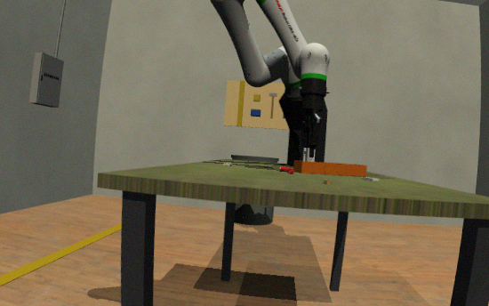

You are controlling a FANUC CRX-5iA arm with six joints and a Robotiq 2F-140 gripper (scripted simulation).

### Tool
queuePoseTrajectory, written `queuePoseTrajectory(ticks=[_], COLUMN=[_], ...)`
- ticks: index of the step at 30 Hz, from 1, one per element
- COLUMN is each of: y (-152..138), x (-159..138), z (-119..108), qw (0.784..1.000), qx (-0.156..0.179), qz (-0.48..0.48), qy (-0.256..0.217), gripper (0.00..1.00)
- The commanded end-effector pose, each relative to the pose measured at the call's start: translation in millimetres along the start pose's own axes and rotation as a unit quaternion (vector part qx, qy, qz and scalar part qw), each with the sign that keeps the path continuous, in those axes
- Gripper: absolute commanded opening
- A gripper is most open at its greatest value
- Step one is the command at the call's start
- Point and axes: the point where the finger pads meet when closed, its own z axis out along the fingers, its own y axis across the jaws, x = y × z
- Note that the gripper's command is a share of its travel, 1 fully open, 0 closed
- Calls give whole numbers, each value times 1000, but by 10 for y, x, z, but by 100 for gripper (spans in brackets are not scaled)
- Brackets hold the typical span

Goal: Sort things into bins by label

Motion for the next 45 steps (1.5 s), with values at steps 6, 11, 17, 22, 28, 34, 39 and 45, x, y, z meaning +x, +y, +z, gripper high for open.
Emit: queuePoseTrajectory(ticks=[6, 11, 17, 22, 28, 34, 39, 45], y=[-1, -1, -1, -1, -1, -26, -151, -277], x=[-1, -1, -1, -1, -1, 81, 474, 873], z=[-118, -185, -238, -402, -402, -415, -482, -550], qw=[1000, 1000, 1000, 1000, 1000, 1000, 993, 978], qx=[0, 0, 0, 0, 0, 0, 0, 2], qz=[0, 0, 0, 0, 0, 25, 119, 209], qy=[0, 0, 0, 0, 0, 0, 0, 1], gripper=[26, 26, 26, 26, 26, 26, 26, 26])
